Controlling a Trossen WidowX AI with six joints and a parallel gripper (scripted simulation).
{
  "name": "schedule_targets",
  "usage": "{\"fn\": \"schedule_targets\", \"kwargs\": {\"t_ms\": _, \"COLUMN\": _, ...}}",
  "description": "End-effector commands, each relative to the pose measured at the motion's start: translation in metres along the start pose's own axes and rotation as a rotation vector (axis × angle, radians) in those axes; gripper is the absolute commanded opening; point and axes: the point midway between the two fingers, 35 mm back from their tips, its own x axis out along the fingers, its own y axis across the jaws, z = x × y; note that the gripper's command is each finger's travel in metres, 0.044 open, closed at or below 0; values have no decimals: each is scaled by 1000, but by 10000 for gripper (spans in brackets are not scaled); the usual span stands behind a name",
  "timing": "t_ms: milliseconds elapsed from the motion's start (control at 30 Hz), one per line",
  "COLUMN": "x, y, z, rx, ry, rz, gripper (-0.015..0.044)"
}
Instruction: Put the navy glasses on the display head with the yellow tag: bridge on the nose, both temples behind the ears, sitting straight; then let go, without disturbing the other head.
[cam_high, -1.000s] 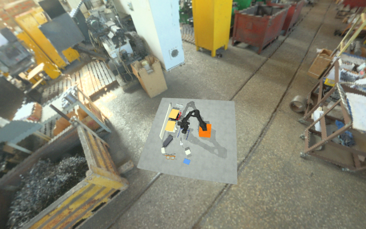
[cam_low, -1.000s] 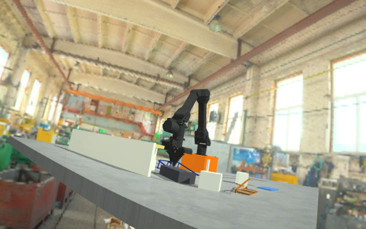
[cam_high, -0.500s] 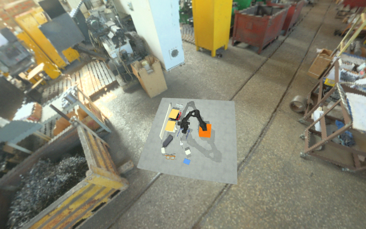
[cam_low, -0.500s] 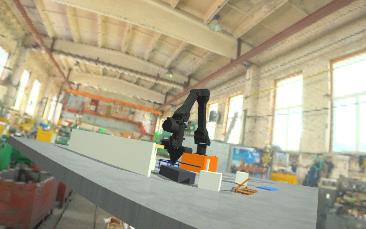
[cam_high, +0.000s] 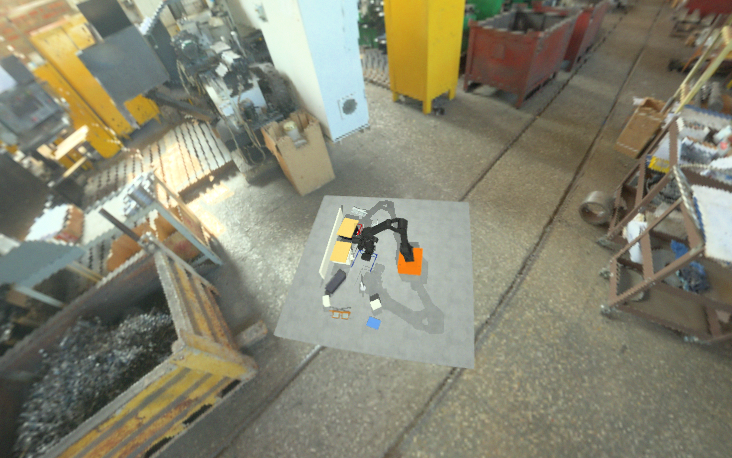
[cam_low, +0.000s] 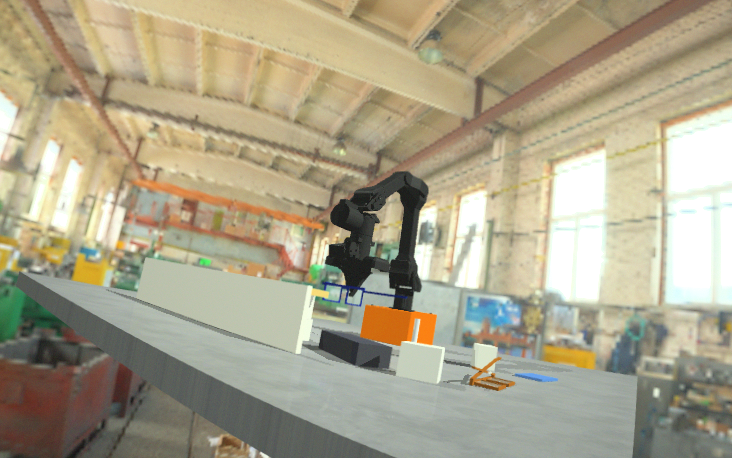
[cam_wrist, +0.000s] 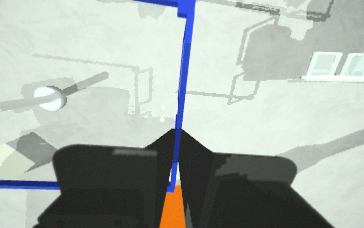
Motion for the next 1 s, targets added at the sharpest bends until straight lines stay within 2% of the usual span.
{"fn": "schedule_targets", "kwargs": {"t_ms": 0, "x": -10, "y": 0, "z": -1, "rx": 1, "ry": 2, "rz": 6, "gripper": 0}}
{"fn": "schedule_targets", "kwargs": {"t_ms": 967, "x": -31, "y": 68, "z": -14, "rx": 562, "ry": -151, "rz": -106, "gripper": 0}}
